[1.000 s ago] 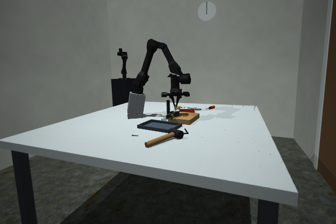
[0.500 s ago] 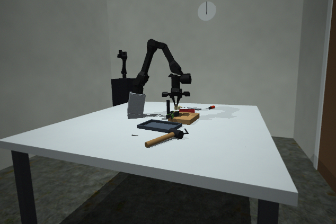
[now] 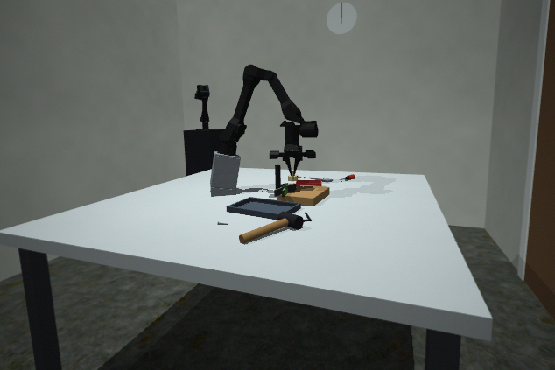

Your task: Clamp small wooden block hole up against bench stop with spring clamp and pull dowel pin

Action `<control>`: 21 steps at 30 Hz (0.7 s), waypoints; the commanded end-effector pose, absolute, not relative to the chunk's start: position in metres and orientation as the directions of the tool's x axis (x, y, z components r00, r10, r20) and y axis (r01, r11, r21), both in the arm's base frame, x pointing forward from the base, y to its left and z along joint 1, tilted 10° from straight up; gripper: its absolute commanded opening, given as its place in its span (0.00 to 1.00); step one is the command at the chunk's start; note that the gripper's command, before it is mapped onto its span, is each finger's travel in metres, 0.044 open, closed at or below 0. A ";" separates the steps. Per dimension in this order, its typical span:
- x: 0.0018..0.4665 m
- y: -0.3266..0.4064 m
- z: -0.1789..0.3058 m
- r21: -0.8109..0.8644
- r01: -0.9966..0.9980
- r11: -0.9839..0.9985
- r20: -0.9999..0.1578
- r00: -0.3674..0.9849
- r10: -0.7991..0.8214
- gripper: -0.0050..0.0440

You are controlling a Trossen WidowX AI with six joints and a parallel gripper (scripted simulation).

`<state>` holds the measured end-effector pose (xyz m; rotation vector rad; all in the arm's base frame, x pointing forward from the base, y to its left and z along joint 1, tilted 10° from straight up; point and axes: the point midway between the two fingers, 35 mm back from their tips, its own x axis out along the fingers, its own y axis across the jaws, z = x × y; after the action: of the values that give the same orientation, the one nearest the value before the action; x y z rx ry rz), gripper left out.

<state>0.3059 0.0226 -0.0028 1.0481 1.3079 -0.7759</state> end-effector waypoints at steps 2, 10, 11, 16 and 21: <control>0.308 0.028 0.000 0.167 0.920 0.355 -0.985 0.138 0.106 0.10; 0.310 0.036 0.002 0.165 0.927 0.336 -0.985 0.138 0.105 0.10; 0.310 0.036 0.002 0.165 0.927 0.336 -0.985 0.138 0.105 0.10; 0.310 0.040 0.003 0.164 0.931 0.326 -0.985 0.137 0.105 0.10; 0.311 0.045 0.005 0.163 0.935 0.314 -0.985 0.137 0.104 0.10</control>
<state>0.3091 0.0412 0.0031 1.0849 1.2956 -0.8131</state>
